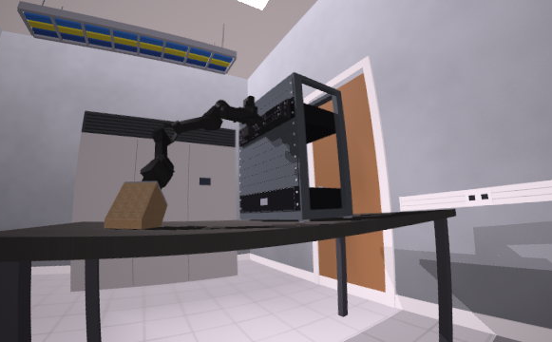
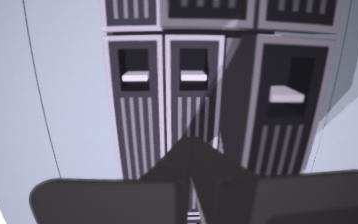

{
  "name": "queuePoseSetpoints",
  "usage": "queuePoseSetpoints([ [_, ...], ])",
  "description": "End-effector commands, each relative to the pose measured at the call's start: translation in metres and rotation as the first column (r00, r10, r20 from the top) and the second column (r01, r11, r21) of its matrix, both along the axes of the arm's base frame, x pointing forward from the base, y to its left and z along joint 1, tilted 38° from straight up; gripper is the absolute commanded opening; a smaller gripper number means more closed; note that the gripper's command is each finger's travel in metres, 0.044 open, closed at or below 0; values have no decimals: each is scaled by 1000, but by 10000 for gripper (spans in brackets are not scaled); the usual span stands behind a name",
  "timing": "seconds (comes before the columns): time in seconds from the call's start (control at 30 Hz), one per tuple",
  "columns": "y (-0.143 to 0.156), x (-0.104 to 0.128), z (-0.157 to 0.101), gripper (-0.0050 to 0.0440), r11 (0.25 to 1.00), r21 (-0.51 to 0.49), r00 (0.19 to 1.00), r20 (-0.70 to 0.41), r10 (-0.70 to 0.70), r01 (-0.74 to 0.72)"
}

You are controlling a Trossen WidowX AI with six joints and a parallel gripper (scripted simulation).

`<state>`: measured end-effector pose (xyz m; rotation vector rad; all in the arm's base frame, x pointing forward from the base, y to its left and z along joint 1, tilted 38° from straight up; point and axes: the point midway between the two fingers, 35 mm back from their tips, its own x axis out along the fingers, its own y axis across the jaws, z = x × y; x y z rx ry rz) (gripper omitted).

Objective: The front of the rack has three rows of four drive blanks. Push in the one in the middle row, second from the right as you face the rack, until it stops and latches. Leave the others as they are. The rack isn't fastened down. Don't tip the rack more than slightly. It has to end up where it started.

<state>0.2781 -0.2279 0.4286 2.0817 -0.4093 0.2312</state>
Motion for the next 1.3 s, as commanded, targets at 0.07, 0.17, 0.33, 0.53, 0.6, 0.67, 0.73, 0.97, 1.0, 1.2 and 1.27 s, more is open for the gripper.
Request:
queuePoseSetpoints([
  [0.07, -8, 8, 0, -50, 1000, 13, 1000, -1, -10, 10],
  [0.17, -8, 8, 0, -50, 1000, 13, 1000, -1, -10, 10],
  [0.33, -8, 8, 0, -50, 1000, 13, 1000, -1, -10, 10],
  [0.53, -6, -1, -4, -50, 1000, 13, 1000, -1, -10, 10],
  [0.6, -4, -10, -7, -50, 1000, 13, 1000, -1, -10, 10],
  [0.67, -2, -21, -11, -50, 1000, 13, 1000, -1, -10, 10],
  [0.73, 1, -34, -16, -50, 1000, 13, 1000, -1, -10, 10],
  [0.97, 6, -59, -25, -50, 1000, 13, 1000, -1, -10, 10],
  [1.0, 7, -62, -26, -50, 1000, 13, 1000, -1, -10, 10],
  [1.2, 8, -66, -28, -50, 1000, 13, 1000, -1, -10, 10],
  [1.27, 8, -66, -28, -50, 1000, 13, 1000, -1, -10, 10],
])
